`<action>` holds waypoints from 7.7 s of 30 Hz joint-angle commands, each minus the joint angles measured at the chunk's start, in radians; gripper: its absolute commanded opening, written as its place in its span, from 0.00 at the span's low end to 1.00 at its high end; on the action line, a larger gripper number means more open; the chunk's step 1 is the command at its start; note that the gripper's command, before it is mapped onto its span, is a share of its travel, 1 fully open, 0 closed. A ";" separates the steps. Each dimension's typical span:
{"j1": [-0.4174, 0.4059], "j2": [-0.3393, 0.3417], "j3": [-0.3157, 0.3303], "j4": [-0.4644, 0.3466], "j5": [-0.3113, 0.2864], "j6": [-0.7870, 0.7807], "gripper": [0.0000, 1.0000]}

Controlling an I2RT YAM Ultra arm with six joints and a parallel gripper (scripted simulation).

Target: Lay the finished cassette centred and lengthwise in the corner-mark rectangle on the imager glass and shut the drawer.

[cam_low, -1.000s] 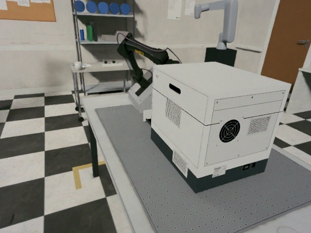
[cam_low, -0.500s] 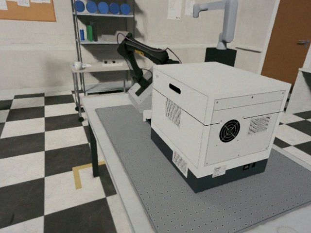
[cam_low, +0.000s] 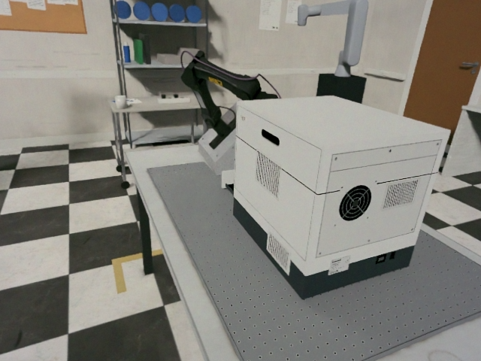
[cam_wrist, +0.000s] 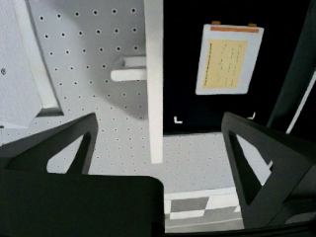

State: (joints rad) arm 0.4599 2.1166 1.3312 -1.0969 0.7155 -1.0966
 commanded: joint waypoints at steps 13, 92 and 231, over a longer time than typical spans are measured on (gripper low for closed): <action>0.045 -0.045 -0.034 -0.033 -0.023 0.101 0.35; 0.018 -0.280 -0.587 0.532 0.076 1.438 0.35; -0.183 -0.107 -0.672 0.997 0.060 1.146 0.00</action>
State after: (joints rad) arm 0.2657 2.0148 0.6556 -0.1081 0.7757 0.0547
